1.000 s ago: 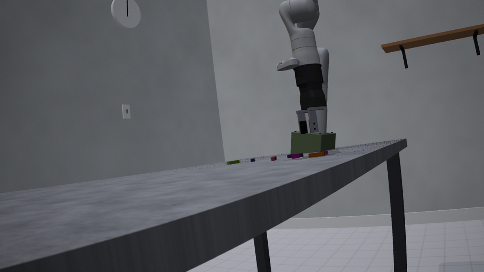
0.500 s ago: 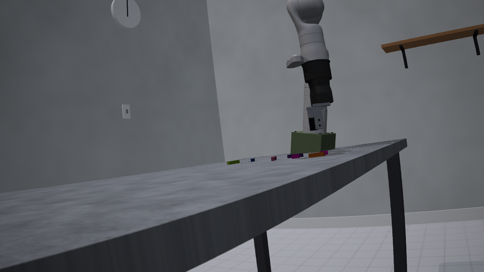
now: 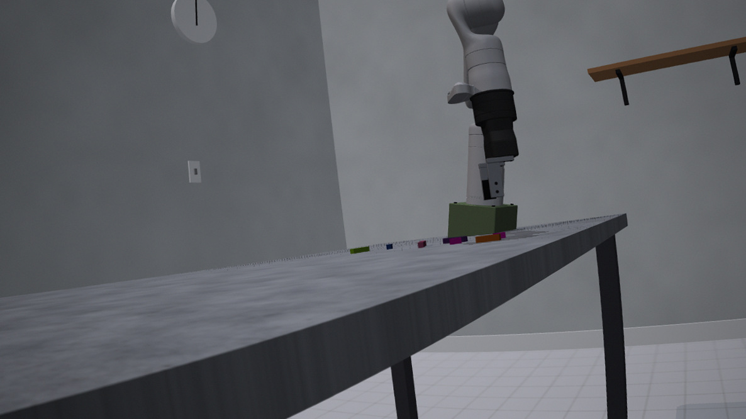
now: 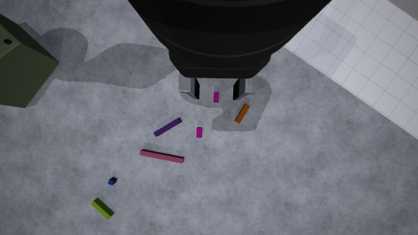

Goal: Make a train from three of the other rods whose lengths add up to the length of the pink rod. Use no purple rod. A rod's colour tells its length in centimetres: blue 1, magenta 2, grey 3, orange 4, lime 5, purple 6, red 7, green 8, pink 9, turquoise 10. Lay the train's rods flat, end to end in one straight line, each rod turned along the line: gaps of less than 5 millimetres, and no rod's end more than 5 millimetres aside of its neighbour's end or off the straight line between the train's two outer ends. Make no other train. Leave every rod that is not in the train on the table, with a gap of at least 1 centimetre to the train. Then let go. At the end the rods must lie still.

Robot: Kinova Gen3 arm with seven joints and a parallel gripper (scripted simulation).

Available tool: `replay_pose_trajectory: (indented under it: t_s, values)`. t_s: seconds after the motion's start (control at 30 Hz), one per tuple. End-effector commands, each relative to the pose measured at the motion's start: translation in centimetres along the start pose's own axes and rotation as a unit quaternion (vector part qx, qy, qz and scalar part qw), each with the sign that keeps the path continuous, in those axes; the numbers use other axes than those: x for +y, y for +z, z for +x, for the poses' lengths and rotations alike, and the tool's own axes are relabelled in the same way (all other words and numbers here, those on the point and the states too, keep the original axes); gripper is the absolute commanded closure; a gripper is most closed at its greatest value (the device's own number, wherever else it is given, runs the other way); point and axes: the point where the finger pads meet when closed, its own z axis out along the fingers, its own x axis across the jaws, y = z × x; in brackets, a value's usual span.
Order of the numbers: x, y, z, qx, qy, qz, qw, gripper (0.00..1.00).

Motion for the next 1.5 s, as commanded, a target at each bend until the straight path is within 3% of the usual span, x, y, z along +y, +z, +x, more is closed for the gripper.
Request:
replay_pose_trajectory:
  t_s: [0.0, 0.07, 0.1, 1.47]
  values:
    - [0.18, -0.15, -0.05, 0.0, 0.008, -0.001, 1.0, 0.0]
    - [0.18, -0.15, -0.04, 0.0, 0.008, -0.001, 1.0, 0.0]
    - [0.18, -0.15, -0.04, 0.0, 0.008, -0.001, 1.0, 0.46]
    - [0.11, 0.06, -0.14, -0.001, 0.009, 0.0, 1.0, 0.46]
